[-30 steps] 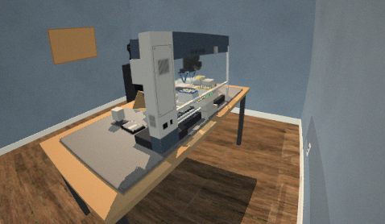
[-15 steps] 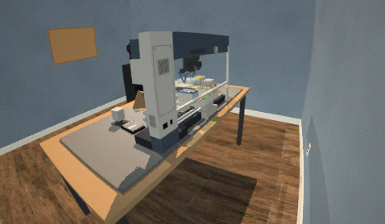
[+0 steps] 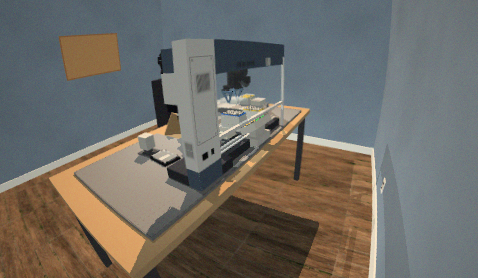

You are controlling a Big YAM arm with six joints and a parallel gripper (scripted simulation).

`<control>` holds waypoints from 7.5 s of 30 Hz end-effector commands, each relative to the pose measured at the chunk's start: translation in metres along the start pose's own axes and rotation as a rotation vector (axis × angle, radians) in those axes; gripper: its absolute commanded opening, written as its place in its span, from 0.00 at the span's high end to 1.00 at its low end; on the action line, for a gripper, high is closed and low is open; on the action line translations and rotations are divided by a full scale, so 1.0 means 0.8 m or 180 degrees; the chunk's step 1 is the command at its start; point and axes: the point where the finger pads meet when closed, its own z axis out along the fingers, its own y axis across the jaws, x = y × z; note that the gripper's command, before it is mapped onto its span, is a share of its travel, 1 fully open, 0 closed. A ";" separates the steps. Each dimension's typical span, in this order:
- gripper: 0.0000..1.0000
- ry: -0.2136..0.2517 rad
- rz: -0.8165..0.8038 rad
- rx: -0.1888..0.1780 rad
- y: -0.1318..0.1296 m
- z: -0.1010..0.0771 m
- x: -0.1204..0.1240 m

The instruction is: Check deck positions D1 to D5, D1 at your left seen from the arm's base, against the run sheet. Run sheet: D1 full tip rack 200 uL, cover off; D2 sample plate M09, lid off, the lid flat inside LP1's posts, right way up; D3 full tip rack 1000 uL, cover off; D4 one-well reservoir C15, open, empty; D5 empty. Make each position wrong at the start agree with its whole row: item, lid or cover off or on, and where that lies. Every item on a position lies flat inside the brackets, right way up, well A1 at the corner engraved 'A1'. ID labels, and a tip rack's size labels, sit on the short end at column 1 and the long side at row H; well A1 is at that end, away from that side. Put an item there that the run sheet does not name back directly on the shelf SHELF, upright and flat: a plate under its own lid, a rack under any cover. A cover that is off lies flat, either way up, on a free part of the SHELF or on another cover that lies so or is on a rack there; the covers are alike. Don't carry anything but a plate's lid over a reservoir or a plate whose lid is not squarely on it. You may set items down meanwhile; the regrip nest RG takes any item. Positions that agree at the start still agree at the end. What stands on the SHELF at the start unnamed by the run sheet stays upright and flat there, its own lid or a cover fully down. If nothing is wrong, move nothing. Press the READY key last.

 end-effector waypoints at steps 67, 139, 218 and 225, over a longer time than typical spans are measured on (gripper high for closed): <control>1.00 -0.0083 -0.1326 0.0055 -0.001 -0.021 0.191; 1.00 -0.0046 -0.4442 0.0099 -0.001 -0.017 0.193; 1.00 -0.0252 -0.5162 0.0056 0.211 -0.032 0.185; 1.00 -0.0266 -0.5141 0.0011 0.257 -0.032 0.187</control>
